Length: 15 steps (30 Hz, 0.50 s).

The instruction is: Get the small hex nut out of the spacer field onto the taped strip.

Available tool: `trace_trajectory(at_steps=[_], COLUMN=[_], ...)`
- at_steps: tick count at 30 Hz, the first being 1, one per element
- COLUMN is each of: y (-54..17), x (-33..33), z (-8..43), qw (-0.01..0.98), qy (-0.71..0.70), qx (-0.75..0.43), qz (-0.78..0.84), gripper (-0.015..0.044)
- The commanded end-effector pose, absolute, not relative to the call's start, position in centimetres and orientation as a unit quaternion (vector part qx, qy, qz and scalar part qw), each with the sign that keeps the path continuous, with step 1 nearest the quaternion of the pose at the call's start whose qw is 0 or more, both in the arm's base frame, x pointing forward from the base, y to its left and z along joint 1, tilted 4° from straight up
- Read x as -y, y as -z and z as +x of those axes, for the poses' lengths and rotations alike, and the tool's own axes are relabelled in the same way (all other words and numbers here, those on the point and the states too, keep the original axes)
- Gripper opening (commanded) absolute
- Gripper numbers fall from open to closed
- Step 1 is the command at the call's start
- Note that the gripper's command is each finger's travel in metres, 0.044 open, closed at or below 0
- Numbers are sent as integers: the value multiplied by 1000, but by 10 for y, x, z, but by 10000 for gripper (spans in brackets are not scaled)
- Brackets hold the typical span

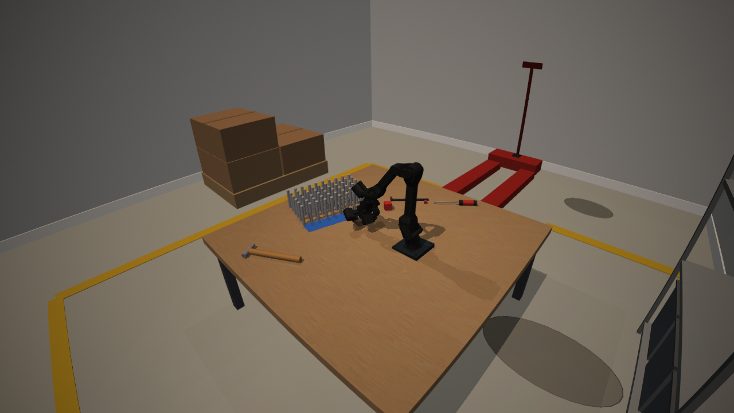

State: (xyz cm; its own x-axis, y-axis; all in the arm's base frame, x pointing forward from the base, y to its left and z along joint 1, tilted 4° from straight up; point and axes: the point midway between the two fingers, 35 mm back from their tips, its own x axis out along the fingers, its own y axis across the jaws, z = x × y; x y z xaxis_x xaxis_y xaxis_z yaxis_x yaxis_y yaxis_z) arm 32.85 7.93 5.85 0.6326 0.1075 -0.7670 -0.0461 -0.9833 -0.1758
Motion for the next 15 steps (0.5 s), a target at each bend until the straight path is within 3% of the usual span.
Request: trace_trajectory(at_steps=[1, 15], y=[-58, -57], x=[-79, -79], z=[325, 316], qw=[90, 90], qy=[-427, -428], qx=[15, 15], qz=[-899, -899], gripper=[0, 0])
